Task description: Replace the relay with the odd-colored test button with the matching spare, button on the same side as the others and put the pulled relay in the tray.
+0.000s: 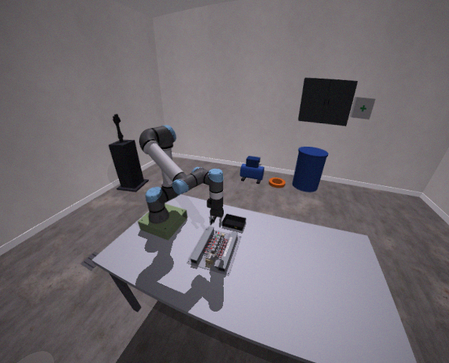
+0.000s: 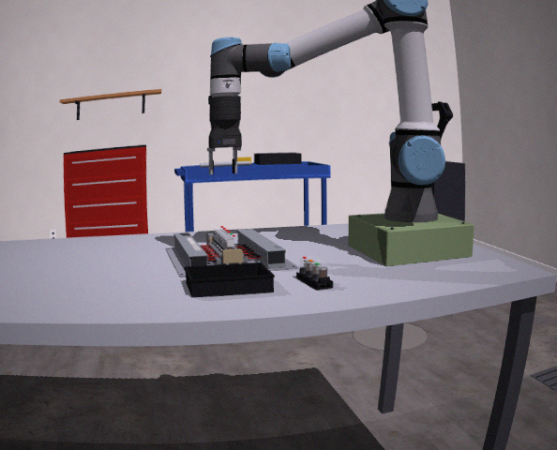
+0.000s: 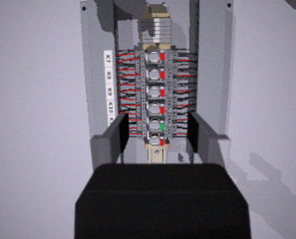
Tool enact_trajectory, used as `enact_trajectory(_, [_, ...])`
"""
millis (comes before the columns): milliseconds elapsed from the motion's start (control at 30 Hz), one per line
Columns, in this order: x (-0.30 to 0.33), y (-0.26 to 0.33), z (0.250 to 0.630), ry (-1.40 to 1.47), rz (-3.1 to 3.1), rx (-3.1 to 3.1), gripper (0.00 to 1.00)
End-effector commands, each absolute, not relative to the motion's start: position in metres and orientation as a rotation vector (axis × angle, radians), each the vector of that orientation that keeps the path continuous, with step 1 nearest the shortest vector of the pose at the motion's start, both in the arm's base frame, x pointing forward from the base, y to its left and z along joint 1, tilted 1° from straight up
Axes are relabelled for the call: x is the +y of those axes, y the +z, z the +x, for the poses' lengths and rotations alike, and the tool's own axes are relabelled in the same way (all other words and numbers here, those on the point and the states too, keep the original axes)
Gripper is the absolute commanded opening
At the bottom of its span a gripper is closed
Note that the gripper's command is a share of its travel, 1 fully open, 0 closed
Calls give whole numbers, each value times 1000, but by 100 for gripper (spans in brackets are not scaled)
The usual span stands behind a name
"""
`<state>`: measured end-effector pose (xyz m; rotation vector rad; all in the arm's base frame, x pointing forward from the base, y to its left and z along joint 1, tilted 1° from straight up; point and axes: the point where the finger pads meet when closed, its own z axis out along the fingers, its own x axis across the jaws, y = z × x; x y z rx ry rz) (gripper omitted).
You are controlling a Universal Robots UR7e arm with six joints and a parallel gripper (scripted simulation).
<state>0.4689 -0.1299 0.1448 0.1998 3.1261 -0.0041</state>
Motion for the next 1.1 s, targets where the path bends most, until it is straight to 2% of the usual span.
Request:
enact_trajectory(0, [-130,146,469,-5,200,3125,100])
enact_trajectory(1067, [-130,148,469,-5,200,3125,100])
